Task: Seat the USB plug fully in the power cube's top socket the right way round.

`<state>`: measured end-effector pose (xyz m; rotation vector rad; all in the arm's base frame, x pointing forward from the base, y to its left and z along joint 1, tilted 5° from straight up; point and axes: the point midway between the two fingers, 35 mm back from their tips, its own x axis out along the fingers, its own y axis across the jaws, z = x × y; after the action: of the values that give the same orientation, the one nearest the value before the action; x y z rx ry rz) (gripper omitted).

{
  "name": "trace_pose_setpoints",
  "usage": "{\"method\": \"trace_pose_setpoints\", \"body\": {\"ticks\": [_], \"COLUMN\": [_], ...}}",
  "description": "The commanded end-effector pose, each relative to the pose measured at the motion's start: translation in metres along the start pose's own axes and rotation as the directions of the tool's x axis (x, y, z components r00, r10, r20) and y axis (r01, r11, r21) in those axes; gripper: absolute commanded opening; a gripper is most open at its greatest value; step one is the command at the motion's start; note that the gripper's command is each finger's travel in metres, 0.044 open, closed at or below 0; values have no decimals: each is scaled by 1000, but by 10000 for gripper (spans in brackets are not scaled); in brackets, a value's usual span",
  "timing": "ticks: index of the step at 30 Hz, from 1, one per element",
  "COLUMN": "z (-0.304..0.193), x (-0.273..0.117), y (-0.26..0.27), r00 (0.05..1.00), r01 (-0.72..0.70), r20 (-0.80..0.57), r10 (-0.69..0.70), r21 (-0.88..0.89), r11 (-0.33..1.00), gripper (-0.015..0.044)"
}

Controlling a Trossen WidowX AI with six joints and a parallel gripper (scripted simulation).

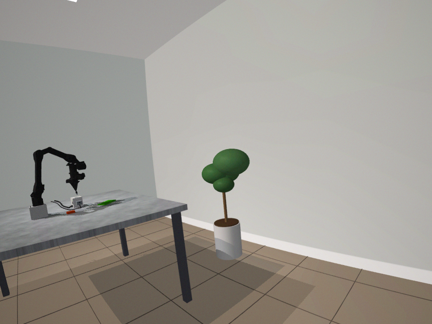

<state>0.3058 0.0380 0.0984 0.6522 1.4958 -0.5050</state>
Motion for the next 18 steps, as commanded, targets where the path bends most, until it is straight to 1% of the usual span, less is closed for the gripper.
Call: {"method": "trace_pose_setpoints", "body": {"ticks": [1,9,18], "z": [0,0,0], "x": [0,0,0], "y": [0,0,0], "r00": [1000,1000,1000], "r01": [0,0,0], "r20": [0,0,0], "r10": [0,0,0], "r21": [92,297,511], "r11": [996,955,859], "gripper": [0,0,0]}}
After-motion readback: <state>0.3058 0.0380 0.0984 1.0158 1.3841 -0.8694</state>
